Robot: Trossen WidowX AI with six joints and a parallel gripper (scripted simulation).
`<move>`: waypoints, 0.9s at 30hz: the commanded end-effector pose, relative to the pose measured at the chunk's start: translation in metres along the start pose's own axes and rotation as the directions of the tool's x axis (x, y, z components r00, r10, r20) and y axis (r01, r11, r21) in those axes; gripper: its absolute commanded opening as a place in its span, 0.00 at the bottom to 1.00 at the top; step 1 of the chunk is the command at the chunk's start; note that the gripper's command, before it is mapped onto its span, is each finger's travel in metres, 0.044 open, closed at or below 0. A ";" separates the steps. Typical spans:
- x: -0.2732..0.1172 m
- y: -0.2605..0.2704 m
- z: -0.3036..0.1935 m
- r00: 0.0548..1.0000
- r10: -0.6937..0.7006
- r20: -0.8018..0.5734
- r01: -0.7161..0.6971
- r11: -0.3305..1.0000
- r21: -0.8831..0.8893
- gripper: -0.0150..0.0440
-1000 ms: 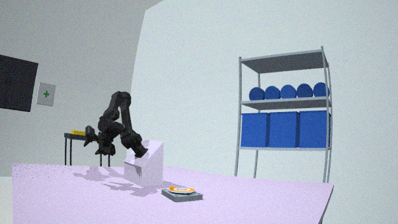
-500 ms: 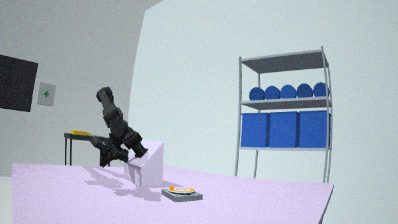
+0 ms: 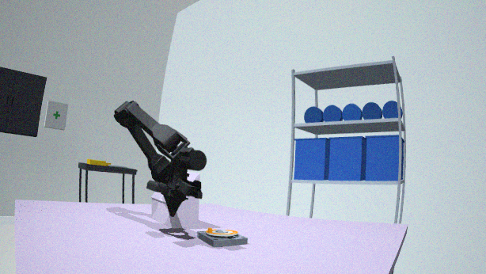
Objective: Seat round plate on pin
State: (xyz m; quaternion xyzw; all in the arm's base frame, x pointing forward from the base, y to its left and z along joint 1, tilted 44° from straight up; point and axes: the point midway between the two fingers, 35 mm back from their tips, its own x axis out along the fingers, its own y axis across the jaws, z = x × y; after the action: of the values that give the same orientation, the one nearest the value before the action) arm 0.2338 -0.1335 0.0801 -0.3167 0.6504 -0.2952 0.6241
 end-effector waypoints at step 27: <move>0.025 0.103 0.050 0.992 0.119 0.038 -0.120 0.993 0.015 0.25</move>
State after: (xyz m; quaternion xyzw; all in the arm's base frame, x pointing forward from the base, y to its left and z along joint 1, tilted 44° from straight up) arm 0.2794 -0.0824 -0.0134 -0.2739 0.6548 -0.2578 0.6556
